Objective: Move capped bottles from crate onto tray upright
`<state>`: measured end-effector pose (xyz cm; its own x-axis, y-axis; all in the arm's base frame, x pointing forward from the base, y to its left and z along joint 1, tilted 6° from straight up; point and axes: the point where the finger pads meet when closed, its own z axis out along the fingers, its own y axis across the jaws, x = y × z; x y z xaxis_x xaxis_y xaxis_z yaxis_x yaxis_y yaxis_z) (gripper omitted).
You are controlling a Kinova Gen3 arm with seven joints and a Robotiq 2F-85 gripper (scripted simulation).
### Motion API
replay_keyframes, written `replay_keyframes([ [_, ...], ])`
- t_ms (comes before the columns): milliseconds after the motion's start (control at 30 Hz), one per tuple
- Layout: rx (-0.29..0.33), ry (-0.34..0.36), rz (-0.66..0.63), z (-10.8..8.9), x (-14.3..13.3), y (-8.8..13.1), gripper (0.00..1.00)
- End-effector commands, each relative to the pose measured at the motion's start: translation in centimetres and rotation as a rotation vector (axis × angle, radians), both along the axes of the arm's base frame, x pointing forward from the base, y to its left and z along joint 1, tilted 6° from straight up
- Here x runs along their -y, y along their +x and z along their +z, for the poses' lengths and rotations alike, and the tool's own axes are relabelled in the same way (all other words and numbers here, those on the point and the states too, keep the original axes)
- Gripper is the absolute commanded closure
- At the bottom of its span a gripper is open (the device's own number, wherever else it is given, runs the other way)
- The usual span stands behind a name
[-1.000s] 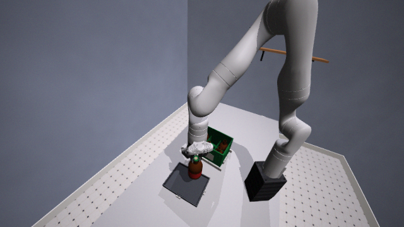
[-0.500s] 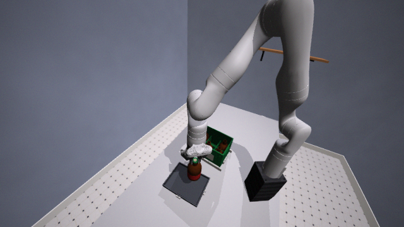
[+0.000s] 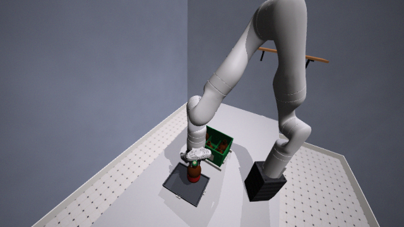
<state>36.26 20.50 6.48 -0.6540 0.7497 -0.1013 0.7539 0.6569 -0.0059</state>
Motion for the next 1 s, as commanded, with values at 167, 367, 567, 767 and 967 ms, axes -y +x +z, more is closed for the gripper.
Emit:
replay_keyframes([
  [167, -0.008, -0.004, -0.01, -1.9, 0.5, -0.2, 1.0],
  [367, -0.004, -0.001, -0.002, -2.1, 0.3, -0.1, 1.0],
  [567, -0.006, -0.002, -0.006, -3.3, 0.6, -0.1, 1.0],
  [767, -0.008, -0.004, -0.01, -4.5, 0.9, -0.1, 1.0],
  [967, -0.006, 0.001, -0.004, -4.8, 0.6, 0.0, 1.0],
])
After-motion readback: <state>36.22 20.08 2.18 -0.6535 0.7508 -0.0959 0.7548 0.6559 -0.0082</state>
